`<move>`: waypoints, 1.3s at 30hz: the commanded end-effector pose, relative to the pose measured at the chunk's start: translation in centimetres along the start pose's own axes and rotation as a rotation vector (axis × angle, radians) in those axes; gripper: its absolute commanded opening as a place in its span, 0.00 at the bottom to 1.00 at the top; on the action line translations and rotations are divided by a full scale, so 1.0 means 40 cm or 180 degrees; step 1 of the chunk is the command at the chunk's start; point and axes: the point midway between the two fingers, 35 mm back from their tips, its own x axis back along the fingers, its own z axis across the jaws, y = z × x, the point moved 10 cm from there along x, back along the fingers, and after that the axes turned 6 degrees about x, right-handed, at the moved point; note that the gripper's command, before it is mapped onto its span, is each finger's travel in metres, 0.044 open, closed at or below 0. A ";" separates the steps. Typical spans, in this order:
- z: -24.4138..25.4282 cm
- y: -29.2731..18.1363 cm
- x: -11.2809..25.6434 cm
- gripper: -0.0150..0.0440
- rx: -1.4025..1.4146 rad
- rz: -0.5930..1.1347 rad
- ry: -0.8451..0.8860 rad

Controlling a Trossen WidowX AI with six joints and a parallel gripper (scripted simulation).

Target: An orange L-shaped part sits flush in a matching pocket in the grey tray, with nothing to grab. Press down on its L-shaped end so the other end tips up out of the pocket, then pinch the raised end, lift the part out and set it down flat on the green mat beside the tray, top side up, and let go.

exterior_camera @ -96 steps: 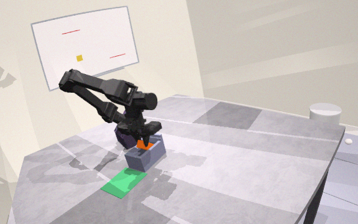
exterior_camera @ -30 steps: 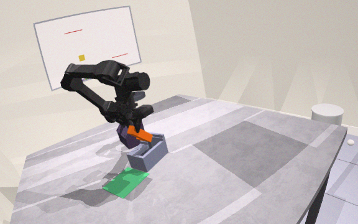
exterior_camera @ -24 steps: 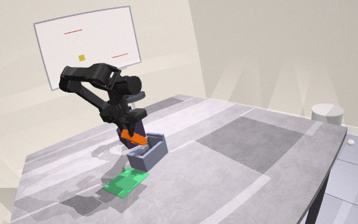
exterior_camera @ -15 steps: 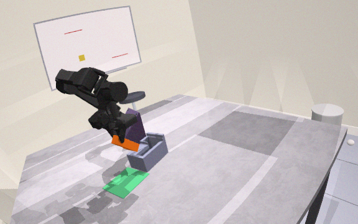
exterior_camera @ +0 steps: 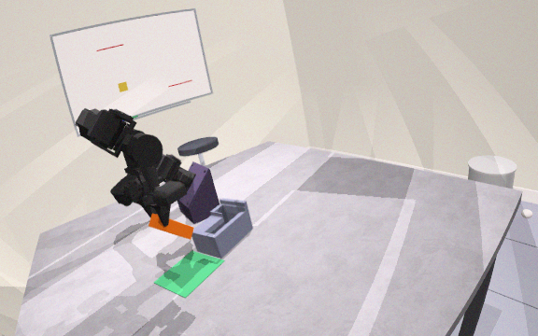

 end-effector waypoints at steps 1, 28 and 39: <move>-0.001 0.006 -0.003 0.25 0.0010 -0.0010 0.0001; -0.001 0.007 -0.109 0.25 0.0008 -0.0017 0.0000; -0.001 0.007 -0.153 0.25 0.0008 -0.0020 -0.0001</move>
